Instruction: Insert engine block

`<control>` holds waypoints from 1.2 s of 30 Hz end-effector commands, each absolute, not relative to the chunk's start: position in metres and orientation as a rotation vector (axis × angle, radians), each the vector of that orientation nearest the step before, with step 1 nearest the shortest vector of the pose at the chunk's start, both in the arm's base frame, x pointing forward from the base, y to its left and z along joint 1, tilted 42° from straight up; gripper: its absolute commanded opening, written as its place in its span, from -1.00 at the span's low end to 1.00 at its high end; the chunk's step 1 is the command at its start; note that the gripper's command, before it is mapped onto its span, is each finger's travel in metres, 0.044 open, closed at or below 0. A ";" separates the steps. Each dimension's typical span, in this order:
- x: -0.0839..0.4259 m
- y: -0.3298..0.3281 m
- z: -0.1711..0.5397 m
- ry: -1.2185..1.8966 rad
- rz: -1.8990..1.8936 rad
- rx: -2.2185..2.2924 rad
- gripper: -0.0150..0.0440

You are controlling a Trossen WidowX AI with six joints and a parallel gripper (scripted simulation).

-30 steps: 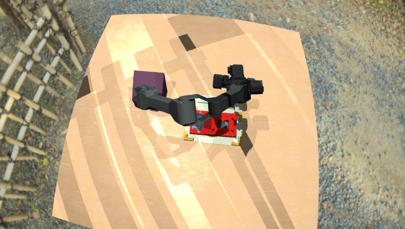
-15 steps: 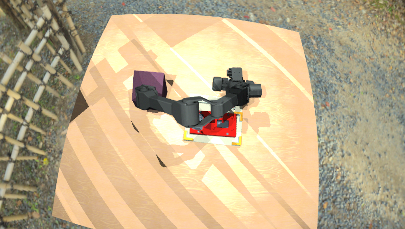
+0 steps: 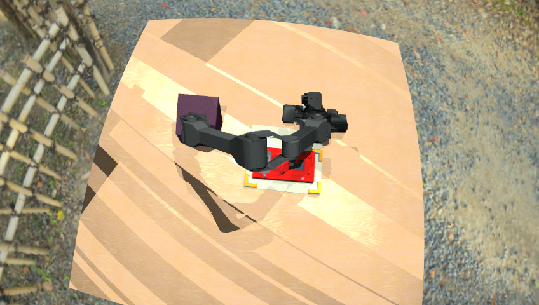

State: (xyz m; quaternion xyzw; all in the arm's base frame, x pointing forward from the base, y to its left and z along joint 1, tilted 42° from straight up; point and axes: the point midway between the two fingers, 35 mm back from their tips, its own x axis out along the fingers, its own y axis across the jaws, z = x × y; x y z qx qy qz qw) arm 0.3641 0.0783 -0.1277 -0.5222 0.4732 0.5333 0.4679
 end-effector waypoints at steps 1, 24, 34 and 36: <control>0.364 0.078 -0.128 1.161 1.307 -1.280 -0.14; 0.365 0.078 -0.110 1.167 1.305 -1.286 1.00; 0.365 0.076 -0.083 1.168 1.305 -1.286 1.00; 0.367 0.078 -0.086 1.161 1.302 -1.284 1.00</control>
